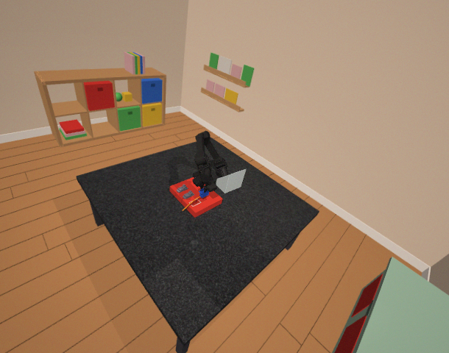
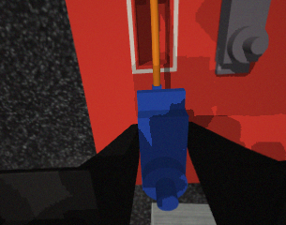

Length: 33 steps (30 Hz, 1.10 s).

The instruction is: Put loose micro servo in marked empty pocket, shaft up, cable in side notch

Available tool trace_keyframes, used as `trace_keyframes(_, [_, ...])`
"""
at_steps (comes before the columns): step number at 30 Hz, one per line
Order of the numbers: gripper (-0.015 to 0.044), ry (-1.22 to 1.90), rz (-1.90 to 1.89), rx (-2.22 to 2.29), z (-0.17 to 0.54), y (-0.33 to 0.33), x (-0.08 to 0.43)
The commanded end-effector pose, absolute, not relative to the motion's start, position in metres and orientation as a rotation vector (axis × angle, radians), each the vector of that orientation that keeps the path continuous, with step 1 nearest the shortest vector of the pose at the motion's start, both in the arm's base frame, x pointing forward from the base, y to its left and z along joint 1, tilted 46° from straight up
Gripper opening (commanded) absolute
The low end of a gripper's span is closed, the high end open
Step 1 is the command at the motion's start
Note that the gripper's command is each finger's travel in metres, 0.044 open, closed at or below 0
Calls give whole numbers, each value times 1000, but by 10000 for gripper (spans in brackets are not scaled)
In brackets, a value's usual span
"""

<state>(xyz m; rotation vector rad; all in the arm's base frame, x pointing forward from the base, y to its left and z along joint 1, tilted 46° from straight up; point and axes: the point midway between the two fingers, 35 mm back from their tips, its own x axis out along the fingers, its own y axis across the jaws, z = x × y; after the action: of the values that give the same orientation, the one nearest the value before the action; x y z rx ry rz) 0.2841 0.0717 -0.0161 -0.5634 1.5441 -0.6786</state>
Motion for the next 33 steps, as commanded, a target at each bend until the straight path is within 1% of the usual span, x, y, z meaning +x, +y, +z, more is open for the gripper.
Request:
trace_keyframes(1, [0, 1546, -678, -575, -18, 70, 299])
trace_keyframes(17, [0, 1543, -680, -574, -19, 65, 354])
trace_keyframes(33, [0, 1543, -680, -574, -31, 51, 355])
